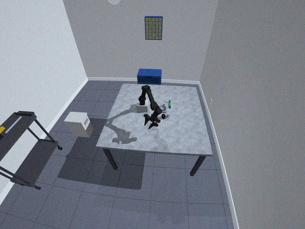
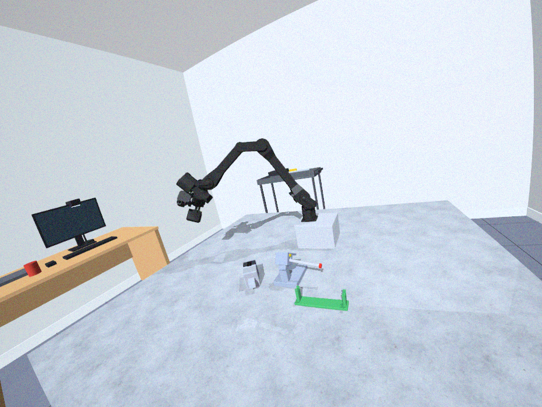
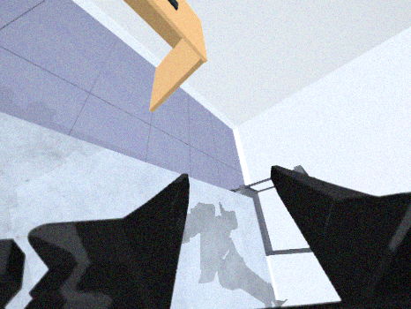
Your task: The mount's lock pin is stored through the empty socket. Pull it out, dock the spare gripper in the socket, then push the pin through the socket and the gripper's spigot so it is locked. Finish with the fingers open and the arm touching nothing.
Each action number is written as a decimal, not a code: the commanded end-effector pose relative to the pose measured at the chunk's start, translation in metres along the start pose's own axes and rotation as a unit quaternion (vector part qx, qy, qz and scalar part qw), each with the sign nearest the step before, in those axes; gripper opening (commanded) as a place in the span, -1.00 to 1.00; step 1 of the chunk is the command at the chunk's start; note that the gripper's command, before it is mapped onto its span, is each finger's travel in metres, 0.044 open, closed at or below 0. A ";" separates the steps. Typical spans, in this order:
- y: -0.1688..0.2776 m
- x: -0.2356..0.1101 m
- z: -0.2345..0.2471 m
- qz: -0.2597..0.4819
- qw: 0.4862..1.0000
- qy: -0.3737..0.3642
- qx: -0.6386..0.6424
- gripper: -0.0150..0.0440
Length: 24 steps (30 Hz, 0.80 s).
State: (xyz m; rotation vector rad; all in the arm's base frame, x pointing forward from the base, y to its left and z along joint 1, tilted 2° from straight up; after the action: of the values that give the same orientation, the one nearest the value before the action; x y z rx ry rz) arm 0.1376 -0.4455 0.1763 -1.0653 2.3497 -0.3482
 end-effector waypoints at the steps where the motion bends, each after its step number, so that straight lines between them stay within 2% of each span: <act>1: -0.012 -0.041 0.020 -0.045 0.995 -0.059 -0.073 0.53; 6: -0.018 -0.104 0.053 -0.110 0.965 -0.141 -0.189 0.53; 12: -0.009 -0.182 0.084 -0.189 0.899 -0.225 -0.326 0.53; 18: 0.015 -0.257 0.106 -0.263 0.800 -0.291 -0.453 0.53; 24: 0.054 -0.326 0.115 -0.327 0.676 -0.340 -0.566 0.53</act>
State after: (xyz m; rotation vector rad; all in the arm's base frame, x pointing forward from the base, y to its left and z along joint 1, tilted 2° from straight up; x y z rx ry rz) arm 0.3441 -0.1953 0.1720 -2.0114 1.3635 1.1375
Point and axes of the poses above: the point midway between the two fingers, 35 mm back from their tips, its own x axis out along the fingers, its own z axis across the jaws, y = z × x, the point moved 8 cm from there along -x, back along the fingers, and after that the axes turned 5 degrees about -x, right-handed, at the moved point
